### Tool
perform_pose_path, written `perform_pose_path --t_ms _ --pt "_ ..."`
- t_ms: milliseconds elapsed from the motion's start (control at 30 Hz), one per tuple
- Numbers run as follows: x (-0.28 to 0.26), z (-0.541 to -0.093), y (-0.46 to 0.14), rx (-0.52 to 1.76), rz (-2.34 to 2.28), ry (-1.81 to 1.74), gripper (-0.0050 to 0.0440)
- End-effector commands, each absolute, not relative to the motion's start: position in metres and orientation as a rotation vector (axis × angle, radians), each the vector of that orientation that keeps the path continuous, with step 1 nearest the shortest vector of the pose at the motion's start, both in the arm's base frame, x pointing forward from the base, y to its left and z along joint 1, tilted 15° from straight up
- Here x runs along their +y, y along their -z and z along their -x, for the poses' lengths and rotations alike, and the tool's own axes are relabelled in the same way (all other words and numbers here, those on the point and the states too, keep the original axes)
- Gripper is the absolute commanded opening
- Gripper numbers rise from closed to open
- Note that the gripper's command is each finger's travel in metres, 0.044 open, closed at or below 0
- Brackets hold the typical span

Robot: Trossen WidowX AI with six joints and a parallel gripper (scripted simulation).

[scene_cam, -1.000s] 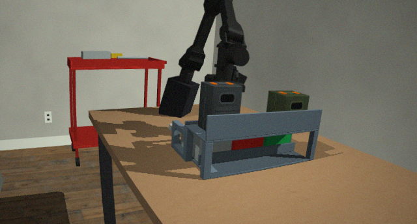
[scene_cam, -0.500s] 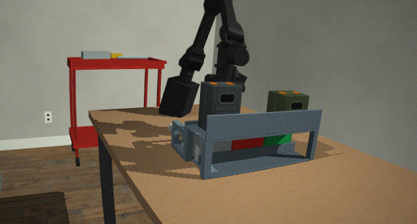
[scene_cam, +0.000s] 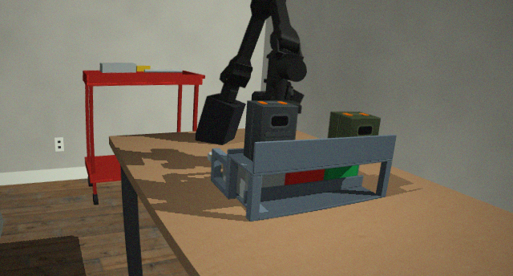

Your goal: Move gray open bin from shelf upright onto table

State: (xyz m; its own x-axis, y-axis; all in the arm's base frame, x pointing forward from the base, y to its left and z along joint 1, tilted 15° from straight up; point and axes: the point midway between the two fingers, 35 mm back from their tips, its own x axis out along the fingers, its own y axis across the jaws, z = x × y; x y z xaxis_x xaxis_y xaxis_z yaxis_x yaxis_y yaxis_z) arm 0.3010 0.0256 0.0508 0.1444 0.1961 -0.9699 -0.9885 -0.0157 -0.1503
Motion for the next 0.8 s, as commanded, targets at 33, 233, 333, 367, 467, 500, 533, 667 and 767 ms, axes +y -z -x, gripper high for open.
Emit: perform_pose_path --t_ms 33,233,333,367,467,500,533,667,767 --pt "0.0251 -0.3067 -0.0617 0.917 1.173 -1.180 0.0000" --pt "0.0249 -0.3108 -0.0704 0.898 1.185 -1.161 0.0000" --pt "0.0249 -0.3108 -0.0704 0.898 1.185 -1.161 0.0000" --pt "0.0249 -0.3108 -0.0704 0.898 1.185 -1.161 0.0000" --pt "0.0249 -0.3108 -0.0704 0.898 1.185 -1.161 0.0000" --pt "0.0249 -0.3108 -0.0704 0.898 1.185 -1.161 0.0000" --pt "0.0249 -0.3108 -0.0704 0.898 1.185 -1.161 0.0000" --pt "0.0250 -0.3090 -0.0664 0.908 1.179 -1.171 0.0000" --pt "0.0249 -0.3117 -0.0711 0.898 1.185 -1.161 0.0000"
